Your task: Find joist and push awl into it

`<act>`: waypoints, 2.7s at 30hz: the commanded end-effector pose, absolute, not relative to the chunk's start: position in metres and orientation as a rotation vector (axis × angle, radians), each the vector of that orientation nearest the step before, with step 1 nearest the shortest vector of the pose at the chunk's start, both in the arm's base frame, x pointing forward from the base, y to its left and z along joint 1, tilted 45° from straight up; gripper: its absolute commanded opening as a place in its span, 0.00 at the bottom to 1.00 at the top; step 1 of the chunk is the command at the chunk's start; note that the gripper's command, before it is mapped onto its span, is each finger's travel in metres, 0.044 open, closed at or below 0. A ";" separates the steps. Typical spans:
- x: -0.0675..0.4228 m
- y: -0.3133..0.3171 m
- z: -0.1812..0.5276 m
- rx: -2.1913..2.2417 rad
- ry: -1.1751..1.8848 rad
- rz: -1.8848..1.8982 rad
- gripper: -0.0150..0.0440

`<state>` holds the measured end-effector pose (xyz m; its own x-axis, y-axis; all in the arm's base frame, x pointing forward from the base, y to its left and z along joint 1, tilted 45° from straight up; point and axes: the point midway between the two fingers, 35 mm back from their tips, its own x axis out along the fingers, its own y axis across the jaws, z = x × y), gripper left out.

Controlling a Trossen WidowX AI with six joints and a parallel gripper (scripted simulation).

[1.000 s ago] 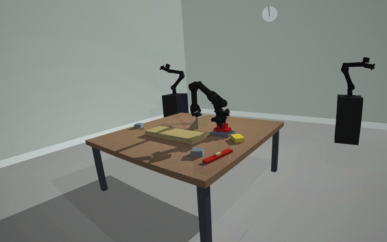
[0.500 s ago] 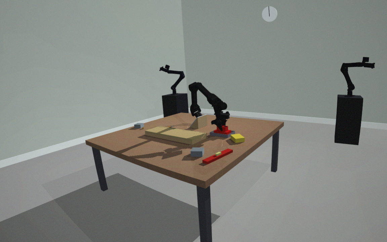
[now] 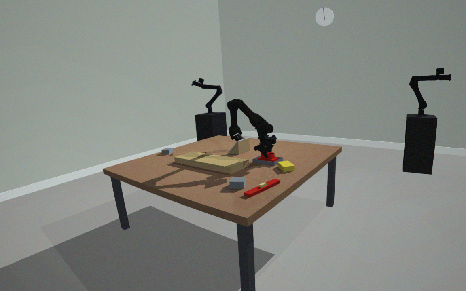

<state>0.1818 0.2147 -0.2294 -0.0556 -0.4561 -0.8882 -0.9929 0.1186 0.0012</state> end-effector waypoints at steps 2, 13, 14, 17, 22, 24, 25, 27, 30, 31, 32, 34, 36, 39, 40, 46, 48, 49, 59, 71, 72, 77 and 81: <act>0.182 0.217 -0.227 -1.441 1.626 0.878 0.83; 0.189 0.280 -0.159 -1.440 1.625 0.882 1.00; 0.192 0.272 -0.171 -1.437 1.610 0.881 1.00; 0.225 0.257 -0.147 -1.355 1.614 0.787 1.00; 0.281 0.215 -0.099 -1.199 1.617 0.593 1.00; 0.299 0.194 -0.080 -1.142 1.616 0.516 1.00; 0.308 0.183 -0.071 -1.115 1.616 0.476 1.00; 0.323 0.159 -0.052 -1.061 1.615 0.397 1.00; 0.340 0.121 -0.024 -0.983 1.612 0.278 1.00; 0.344 0.108 -0.015 -0.958 1.610 0.238 1.00; 0.348 0.095 -0.006 -0.933 1.609 0.198 1.00; 0.353 0.067 0.011 -0.880 1.608 0.126 1.00; 0.353 0.040 0.028 -0.824 1.608 0.065 1.00; 0.350 -0.003 0.053 -0.743 1.605 -0.042 1.00; 0.347 -0.017 0.062 -0.720 1.601 -0.090 1.00; 0.319 -0.099 0.115 -0.588 1.575 -0.381 1.00; 0.303 -0.124 0.132 -0.548 1.566 -0.479 1.00; 0.294 -0.136 0.141 -0.528 1.561 -0.529 1.00; 0.233 -0.193 0.185 -0.387 1.514 -0.841 1.00; 0.226 -0.192 0.185 -0.387 1.515 -0.841 1.00; 0.224 -0.192 0.185 -0.387 1.515 -0.841 1.00; 0.221 -0.191 0.184 -0.387 1.515 -0.841 1.00; 0.221 -0.195 0.180 -0.387 1.515 -0.840 1.00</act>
